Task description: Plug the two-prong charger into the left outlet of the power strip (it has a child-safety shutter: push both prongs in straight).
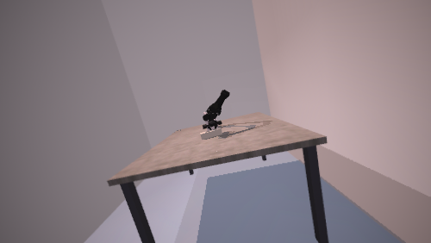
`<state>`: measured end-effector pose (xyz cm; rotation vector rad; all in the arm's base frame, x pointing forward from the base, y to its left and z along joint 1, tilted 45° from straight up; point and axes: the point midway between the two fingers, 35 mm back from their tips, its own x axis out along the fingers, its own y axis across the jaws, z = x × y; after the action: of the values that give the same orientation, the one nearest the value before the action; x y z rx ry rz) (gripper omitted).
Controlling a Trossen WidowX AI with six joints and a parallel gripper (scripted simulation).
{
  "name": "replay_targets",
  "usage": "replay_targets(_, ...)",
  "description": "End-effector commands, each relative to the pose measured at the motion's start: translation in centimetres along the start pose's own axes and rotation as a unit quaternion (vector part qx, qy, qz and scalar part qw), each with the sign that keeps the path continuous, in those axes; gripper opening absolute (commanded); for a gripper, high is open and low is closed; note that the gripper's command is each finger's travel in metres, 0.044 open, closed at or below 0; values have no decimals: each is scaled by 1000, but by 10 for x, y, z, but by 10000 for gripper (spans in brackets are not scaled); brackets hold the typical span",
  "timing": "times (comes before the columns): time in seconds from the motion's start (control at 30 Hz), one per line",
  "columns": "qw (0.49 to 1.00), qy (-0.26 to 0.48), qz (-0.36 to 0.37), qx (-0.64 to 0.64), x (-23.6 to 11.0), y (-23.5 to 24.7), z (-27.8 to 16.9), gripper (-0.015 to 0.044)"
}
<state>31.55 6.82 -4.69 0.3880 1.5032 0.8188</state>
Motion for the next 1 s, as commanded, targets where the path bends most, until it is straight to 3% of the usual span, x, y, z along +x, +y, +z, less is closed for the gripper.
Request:
replay_targets(0.0,1000,-16,-1,-11,-5,0,11,0)
replay_targets(0.97,1000,-16,-1,-11,-5,1,8,0)
